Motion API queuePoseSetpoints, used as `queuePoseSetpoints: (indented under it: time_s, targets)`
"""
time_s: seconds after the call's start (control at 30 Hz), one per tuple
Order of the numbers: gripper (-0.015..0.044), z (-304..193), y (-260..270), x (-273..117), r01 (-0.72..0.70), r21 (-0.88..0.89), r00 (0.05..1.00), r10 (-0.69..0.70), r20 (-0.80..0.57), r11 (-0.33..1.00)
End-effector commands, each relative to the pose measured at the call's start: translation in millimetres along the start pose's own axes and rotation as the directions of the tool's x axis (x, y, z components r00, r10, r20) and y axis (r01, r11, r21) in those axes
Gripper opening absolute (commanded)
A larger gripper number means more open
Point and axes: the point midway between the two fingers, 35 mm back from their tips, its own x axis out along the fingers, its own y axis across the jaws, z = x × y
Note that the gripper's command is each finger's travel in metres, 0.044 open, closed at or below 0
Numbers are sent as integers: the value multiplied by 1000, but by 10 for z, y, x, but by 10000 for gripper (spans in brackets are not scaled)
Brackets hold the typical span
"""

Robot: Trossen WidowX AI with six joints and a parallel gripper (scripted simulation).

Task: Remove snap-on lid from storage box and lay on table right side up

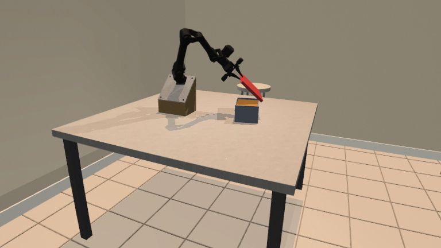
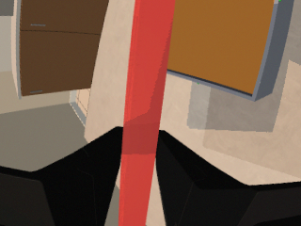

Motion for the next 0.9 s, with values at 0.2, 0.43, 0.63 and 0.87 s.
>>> queuePoseSetpoints:
  time_s: [0.2,0.43,0.63,0.87]
  targets:
    - [0,-201,41,-31,-15,14,1000,15,1,1000]
    - [0,-341,31,-47,-15,15,1000,15,1,1000]
    - [0,-461,23,-61,-15,15,1000,15,0,1000]
    - [0,-601,13,-78,-15,16,1000,15,-1,1000]
